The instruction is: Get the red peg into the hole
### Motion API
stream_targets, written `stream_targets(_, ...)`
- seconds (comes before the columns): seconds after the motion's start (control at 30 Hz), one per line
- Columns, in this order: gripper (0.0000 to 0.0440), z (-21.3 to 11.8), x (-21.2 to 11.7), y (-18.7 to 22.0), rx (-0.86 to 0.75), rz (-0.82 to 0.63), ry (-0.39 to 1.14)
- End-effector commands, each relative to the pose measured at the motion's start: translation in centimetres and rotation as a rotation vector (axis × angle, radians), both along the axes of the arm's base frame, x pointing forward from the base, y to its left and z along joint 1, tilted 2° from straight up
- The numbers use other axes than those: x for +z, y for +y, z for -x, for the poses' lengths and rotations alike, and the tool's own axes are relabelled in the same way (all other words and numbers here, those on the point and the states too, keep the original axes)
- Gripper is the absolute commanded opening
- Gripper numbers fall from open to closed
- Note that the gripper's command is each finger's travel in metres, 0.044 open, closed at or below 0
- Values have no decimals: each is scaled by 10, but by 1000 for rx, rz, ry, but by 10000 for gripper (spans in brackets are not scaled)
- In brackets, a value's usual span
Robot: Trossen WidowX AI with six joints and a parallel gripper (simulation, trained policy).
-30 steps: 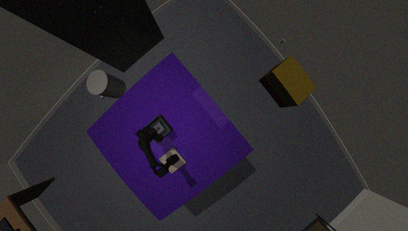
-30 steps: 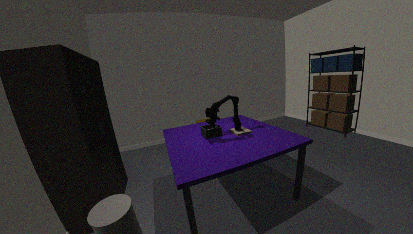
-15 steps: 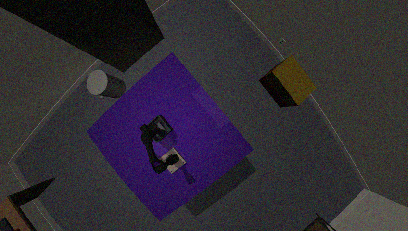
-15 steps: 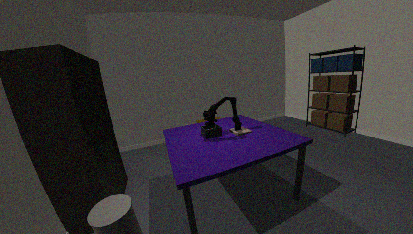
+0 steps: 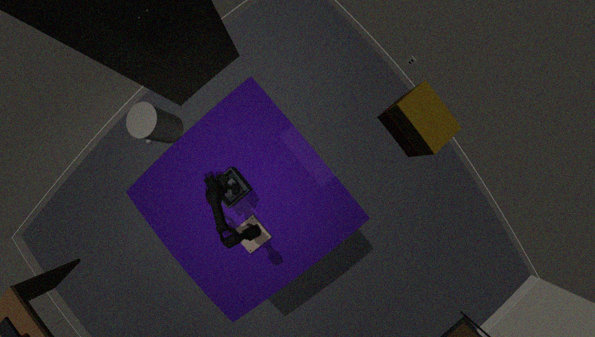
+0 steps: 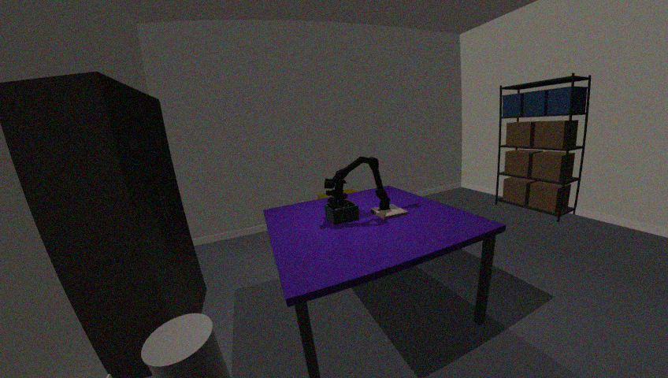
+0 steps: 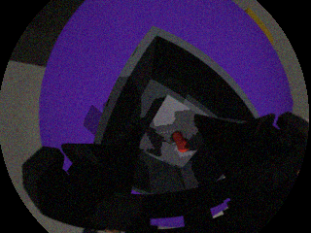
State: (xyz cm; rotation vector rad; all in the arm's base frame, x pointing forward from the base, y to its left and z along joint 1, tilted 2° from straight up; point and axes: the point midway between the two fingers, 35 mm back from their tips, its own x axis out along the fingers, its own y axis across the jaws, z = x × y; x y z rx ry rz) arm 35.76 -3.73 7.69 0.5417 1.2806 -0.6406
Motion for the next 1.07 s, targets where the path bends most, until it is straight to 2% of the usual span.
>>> stream_targets(0.0, 432, -14, 10, 2, 13, -27, -19)
stream_targets(0.5, 440, -62, 54, 25, 80, -139, -101)
stream_targets(1.03, 440, -64, 56, 26, 85, -142, -107)
